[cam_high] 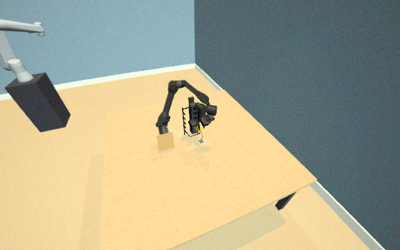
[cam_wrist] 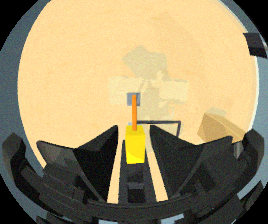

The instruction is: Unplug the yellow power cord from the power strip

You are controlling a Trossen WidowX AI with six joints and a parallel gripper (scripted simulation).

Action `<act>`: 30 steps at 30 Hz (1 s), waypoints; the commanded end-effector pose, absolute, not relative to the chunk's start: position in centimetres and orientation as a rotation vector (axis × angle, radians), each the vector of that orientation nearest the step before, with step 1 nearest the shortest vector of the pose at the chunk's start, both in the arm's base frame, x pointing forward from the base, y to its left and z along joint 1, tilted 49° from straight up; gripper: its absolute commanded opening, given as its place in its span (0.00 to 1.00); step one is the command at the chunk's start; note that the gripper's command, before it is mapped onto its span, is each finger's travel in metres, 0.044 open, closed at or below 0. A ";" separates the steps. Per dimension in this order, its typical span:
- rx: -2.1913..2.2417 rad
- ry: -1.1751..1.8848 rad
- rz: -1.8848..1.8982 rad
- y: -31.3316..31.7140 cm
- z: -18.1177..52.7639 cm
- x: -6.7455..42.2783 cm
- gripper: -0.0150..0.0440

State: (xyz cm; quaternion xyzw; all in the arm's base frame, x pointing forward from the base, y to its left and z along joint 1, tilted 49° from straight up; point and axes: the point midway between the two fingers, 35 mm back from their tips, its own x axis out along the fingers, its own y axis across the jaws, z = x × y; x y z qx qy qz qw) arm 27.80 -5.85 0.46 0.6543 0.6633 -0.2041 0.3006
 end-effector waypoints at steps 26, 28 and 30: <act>1.745 1.765 -0.543 -3.3 2.4 27.1 0.53; 1.745 1.765 -0.543 -3.1 2.2 27.1 0.53; 1.746 1.766 -0.543 -2.8 2.0 27.1 0.53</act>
